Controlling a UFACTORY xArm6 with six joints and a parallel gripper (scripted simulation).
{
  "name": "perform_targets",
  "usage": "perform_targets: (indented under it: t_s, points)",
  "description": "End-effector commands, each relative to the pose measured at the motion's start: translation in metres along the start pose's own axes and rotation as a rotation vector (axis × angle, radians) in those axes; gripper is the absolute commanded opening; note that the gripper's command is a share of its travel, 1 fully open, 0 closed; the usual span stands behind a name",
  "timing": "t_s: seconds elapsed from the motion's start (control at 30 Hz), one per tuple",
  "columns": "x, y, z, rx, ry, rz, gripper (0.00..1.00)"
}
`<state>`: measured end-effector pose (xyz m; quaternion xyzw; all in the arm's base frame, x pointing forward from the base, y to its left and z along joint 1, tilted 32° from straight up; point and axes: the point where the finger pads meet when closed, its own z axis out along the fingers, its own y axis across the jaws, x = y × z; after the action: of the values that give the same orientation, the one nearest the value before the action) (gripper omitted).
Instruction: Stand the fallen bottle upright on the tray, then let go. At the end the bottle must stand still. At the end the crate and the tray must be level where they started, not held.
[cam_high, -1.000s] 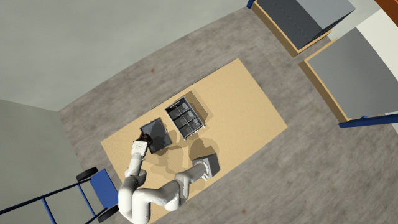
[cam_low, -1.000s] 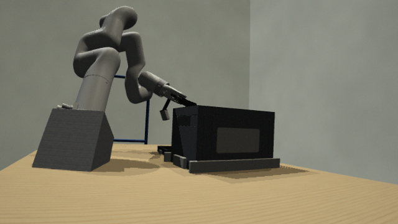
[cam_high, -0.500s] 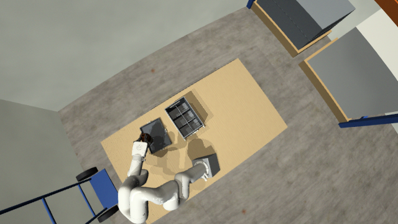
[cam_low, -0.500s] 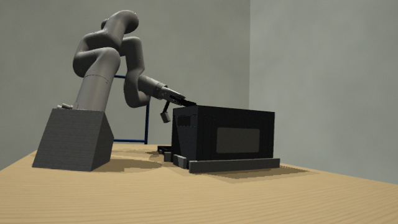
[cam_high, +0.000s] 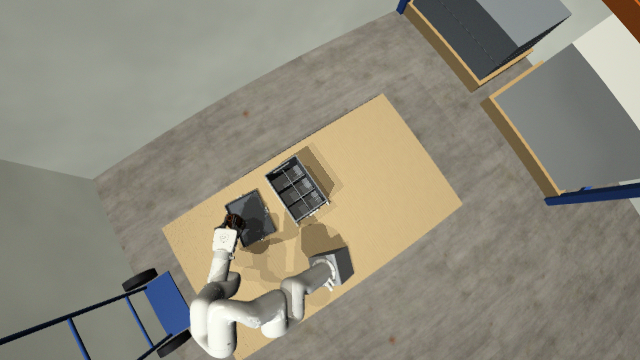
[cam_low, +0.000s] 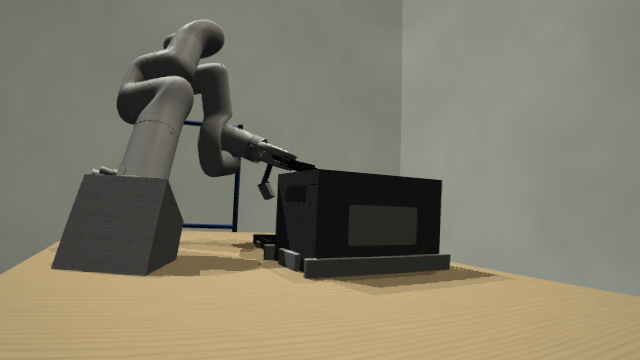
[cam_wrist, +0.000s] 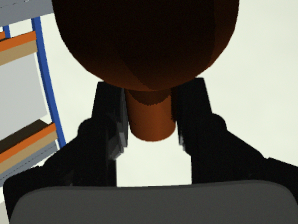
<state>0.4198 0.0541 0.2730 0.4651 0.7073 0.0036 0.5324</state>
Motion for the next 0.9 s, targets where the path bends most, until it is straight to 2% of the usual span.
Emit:
perform_targets:
  t_s: [0.0, 0.63, 0.87]
  points:
    - [-0.0008, 0.0006, -0.0004, -0.001, -0.003, 0.002, 0.0]
    - [-0.0008, 0.0005, -0.0003, -0.001, -0.008, 0.002, 0.0]
    - [-0.001, 0.0001, 0.0, 0.002, -0.034, 0.003, 0.0]
